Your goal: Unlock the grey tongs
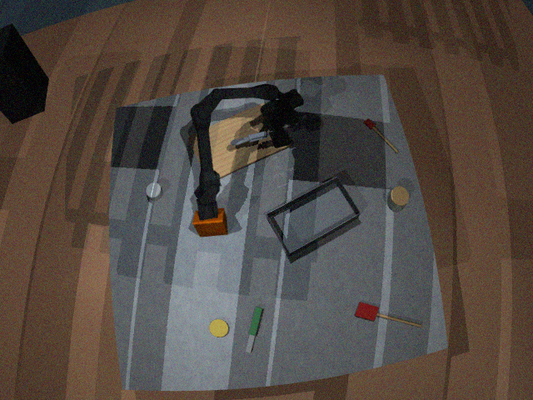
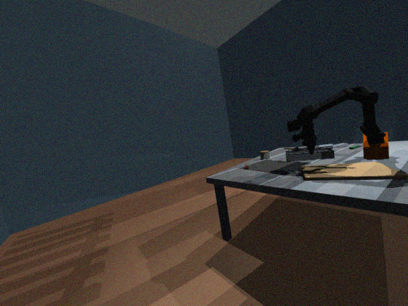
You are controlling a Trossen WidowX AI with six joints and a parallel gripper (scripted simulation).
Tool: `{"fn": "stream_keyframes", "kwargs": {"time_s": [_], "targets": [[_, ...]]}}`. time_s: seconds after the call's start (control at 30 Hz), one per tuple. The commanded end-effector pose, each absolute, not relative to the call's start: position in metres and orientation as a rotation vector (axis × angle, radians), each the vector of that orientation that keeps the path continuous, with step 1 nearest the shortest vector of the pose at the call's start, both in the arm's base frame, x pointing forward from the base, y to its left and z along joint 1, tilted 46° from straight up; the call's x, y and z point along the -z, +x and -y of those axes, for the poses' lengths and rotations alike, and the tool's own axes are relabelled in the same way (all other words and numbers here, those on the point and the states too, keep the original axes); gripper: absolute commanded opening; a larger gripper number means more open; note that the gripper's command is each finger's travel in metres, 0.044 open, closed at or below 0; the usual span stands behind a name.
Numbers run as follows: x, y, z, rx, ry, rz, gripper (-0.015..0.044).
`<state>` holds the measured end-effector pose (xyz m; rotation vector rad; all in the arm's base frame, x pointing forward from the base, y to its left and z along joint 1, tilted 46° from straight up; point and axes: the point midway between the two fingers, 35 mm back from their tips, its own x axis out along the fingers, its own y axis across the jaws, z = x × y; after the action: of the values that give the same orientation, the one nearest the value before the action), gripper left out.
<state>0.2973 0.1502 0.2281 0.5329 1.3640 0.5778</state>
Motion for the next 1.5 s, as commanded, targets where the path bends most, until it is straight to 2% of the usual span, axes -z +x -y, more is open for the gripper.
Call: {"fn": "stream_keyframes", "kwargs": {"time_s": [0.0,0.8,1.1,1.47], "targets": [[-0.241,0.282,-0.162,-0.635,0.45,-1.312,-0.015],[-0.296,0.167,-0.214,-1.003,0.029,-1.012,-0.015],[-0.298,0.164,-0.213,-1.008,0.024,-0.985,-0.015],[-0.306,0.158,-0.202,-0.964,0.079,-0.8,-0.015]]}}
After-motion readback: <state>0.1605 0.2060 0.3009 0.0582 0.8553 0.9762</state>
